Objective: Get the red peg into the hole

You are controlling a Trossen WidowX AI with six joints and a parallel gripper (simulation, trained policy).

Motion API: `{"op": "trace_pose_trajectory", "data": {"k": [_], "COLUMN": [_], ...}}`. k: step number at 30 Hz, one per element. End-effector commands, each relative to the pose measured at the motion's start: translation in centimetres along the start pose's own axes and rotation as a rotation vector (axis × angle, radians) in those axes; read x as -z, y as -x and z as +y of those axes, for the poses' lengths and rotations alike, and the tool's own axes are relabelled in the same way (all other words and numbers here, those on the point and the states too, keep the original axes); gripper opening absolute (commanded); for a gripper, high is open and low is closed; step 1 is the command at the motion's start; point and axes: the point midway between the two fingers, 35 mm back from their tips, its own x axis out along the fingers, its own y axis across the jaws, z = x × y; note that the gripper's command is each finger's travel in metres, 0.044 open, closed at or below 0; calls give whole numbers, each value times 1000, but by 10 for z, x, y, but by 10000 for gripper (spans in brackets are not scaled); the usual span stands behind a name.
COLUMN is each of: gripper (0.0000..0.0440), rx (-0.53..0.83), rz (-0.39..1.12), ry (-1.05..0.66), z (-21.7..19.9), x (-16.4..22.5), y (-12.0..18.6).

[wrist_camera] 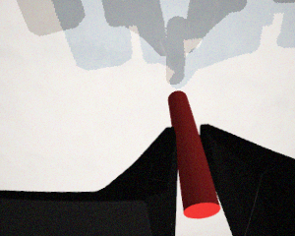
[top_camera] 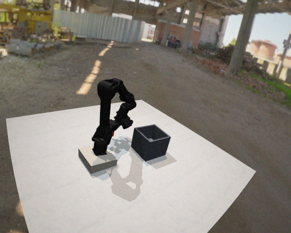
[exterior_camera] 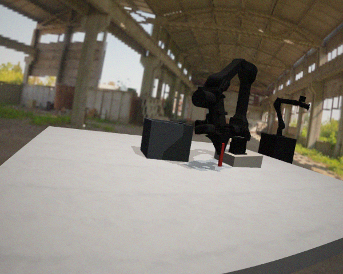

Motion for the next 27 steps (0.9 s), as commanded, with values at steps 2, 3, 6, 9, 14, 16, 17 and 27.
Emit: {"op": "trace_pose_trajectory", "data": {"k": [2,3,6,9,14,16,17,27], "gripper": [0,0,0,0,0,0,0,0], "rx": [-47,-58,-91,-126,-184,-209,-221,-336], "rz": [23,26,35,38,25,15,10,-83], "ry": [16,20,33,49,78,88,92,88], "z": [6,8,12,16,22,24,25,33], "x": [4,5,7,8,7,5,4,-17], "y": [12,16,27,40,64,75,80,133]}}
